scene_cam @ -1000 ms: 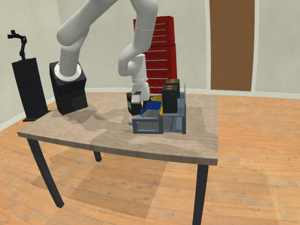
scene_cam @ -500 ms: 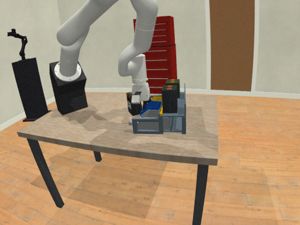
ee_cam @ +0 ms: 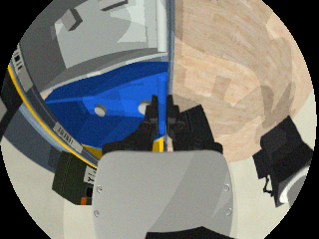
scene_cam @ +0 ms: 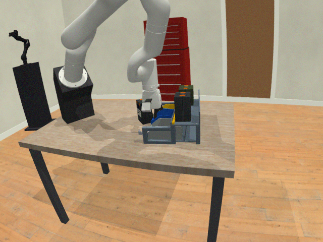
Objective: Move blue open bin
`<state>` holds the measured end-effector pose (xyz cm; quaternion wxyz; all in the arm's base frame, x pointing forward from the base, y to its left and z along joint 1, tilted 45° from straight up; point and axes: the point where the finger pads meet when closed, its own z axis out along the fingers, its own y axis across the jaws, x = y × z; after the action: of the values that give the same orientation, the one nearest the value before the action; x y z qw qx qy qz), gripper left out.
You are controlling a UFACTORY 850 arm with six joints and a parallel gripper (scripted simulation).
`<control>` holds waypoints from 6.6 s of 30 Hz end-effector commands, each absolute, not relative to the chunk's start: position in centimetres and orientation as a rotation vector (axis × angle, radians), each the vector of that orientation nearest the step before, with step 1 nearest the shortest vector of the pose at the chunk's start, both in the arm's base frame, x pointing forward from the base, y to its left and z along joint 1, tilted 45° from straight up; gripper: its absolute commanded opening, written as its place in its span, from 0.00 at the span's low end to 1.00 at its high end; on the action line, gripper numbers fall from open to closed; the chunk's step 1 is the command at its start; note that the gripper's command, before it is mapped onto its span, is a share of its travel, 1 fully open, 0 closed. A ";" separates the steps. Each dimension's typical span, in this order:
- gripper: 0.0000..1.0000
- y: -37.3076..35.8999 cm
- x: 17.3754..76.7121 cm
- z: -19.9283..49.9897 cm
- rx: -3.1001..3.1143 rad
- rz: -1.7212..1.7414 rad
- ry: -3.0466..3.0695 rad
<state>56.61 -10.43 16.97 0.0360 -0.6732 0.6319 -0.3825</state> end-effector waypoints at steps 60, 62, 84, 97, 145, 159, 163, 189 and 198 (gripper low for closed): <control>0.00 -12.6 46.8 10.7 -2.067 -1.175 1.941; 0.00 -12.6 46.8 10.7 -2.067 -1.175 1.941; 0.00 -13.7 43.2 8.3 -2.068 -1.175 1.941; 0.00 -13.7 43.4 8.5 -2.068 -1.175 1.941; 0.00 -14.5 44.6 6.9 -2.068 -1.175 1.941; 1.00 -14.3 44.6 6.9 -2.047 -1.367 2.051; 1.00 -14.3 44.6 6.9 -2.047 -1.367 2.051; 1.00 -14.3 44.6 6.9 -2.047 -1.367 2.051; 1.00 -14.3 44.6 6.9 -2.047 -1.367 2.051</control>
<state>44.64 -14.33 6.90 -0.0314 -0.6385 0.6399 -0.4265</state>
